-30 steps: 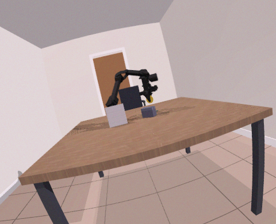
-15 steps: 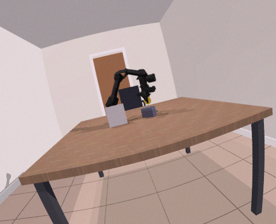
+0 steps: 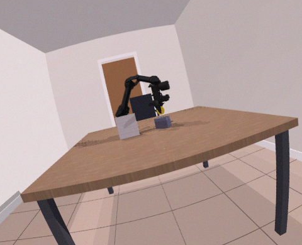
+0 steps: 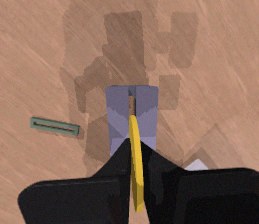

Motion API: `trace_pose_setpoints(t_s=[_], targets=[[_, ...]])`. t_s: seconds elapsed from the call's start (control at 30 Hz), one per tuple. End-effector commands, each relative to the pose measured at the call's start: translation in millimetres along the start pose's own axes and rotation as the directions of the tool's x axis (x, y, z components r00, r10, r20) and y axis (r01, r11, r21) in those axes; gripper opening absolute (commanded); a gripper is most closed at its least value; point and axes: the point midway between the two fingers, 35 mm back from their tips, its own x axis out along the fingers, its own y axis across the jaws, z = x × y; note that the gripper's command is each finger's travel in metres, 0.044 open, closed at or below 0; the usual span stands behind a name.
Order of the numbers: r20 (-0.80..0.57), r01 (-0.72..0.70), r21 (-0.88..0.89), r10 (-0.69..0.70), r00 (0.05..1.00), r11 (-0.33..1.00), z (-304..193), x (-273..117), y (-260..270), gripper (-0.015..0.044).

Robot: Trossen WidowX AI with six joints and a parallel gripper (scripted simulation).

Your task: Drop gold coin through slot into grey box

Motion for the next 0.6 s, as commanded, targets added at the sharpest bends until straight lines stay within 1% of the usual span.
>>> trace_pose_setpoints(t_s=[0.0,0.57], targets=[[0.001,-0.001,0.003,0.001,1.000,1.000,0.1,-0.3,0.5,0.0000],[0.001,-0.004,0.000,0.004,1.000,1.000,-0.4,0.1,-3.6,0.0000]])
